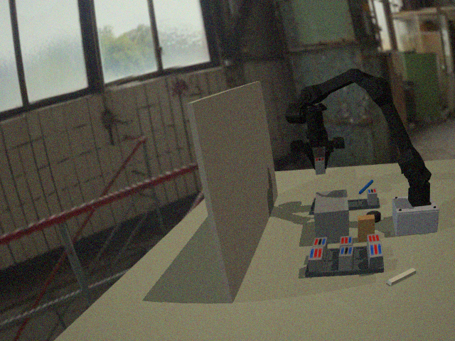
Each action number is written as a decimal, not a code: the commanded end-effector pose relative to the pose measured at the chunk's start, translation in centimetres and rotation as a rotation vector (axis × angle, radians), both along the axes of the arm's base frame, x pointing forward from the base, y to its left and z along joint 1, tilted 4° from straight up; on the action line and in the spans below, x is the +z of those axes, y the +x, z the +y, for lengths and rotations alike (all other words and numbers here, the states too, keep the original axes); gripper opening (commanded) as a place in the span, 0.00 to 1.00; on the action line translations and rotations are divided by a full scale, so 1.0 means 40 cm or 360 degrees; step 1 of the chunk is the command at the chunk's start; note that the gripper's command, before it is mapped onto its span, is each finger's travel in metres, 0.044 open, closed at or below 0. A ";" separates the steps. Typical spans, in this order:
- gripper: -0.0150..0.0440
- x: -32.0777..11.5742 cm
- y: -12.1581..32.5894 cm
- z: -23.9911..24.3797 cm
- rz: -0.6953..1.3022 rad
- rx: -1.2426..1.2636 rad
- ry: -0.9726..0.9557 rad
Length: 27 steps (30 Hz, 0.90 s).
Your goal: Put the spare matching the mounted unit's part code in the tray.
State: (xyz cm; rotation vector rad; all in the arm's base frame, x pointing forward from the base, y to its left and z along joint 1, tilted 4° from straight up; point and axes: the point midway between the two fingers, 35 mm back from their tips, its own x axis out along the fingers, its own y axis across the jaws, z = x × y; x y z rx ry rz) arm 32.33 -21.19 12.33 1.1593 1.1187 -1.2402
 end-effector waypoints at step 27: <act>0.25 -0.077 0.001 -0.006 0.0012 0.0000 0.0009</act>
